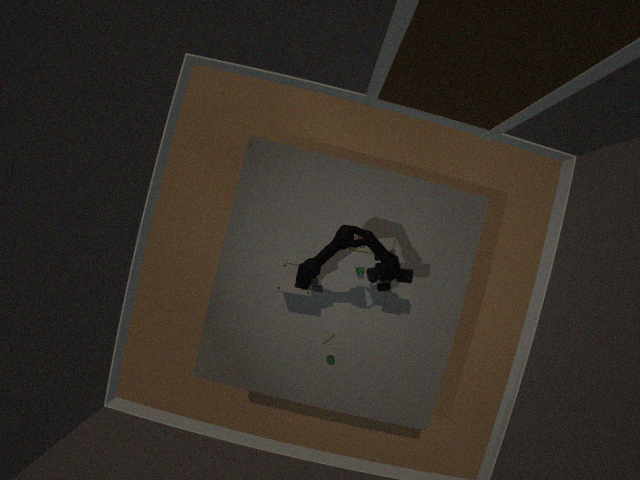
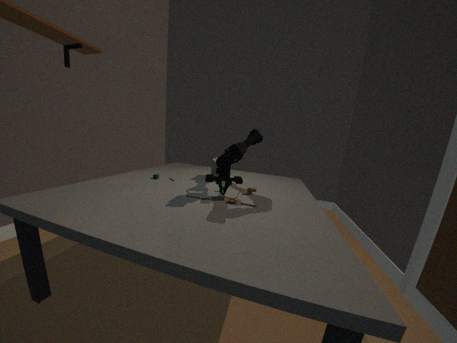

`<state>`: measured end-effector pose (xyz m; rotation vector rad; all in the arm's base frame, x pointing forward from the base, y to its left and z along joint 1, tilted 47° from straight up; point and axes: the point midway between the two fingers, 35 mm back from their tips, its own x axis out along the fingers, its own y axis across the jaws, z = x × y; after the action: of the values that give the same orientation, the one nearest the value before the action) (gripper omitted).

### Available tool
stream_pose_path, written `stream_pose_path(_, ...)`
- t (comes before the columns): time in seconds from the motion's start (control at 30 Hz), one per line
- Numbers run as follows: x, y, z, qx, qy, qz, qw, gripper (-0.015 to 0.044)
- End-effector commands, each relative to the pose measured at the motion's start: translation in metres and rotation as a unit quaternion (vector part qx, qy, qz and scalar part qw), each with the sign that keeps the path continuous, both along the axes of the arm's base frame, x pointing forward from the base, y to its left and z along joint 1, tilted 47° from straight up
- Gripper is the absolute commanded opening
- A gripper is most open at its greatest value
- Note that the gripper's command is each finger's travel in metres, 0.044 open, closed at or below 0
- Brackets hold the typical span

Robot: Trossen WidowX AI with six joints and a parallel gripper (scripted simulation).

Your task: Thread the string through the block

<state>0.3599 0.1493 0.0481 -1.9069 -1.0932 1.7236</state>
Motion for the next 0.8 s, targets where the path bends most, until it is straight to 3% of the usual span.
stream_pose_path(0.0, -0.005, -0.001, 0.001, 0.002, -0.004, 0.001, 1.0, 0.0)
stream_pose_path(0.77, -0.026, -0.007, -0.003, 0.003, -0.005, 0.0, 1.0, 0.0)
